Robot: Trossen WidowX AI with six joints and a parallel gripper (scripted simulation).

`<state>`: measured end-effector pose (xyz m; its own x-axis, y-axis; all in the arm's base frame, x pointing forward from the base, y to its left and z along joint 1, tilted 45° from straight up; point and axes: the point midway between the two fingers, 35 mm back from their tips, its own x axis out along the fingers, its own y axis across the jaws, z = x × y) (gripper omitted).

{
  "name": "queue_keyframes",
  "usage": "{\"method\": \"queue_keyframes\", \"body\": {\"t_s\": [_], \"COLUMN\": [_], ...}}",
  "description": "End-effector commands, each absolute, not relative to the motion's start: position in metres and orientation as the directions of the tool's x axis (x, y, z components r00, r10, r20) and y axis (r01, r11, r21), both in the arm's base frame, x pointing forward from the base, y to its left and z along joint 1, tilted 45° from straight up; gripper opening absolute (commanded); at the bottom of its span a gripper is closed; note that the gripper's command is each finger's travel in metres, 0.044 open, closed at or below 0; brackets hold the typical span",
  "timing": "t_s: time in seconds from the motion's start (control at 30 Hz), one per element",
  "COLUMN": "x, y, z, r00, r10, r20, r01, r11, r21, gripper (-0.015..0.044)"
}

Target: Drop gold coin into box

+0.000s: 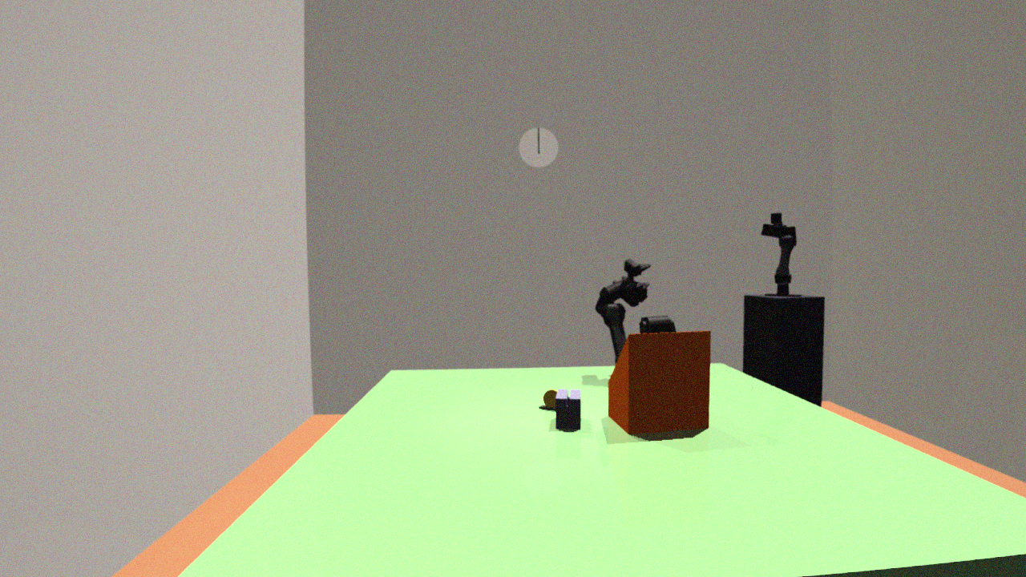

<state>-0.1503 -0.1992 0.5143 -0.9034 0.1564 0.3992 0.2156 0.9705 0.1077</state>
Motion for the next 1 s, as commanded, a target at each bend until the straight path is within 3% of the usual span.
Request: {"method": "queue_keyframes", "body": {"t_s": [0.0,0.27,0.47,0.63,0.8,0.97], "x": [-0.150,-0.142,-0.115,-0.076,-0.022,0.042], "y": [-0.197,-0.079,-0.002,0.070,0.134,0.180], "z": [0.516,0.556,0.563,0.560,0.541,0.508], "r00": [-0.901,-0.742,-0.577,-0.376,-0.126,0.133], "r10": [0.163,0.452,0.639,0.801,0.922,0.966], "r20": [0.402,0.496,0.509,0.466,0.367,0.221], "r01": [0.218,0.255,0.126,-0.020,-0.236,-0.464], "r11": [0.971,0.873,0.685,0.495,0.331,0.258], "r21": [0.095,-0.415,-0.717,-0.869,-0.914,-0.847], "gripper": [0.0374,0.0164,0.0161,0.0161,0.0161,0.0161]}}
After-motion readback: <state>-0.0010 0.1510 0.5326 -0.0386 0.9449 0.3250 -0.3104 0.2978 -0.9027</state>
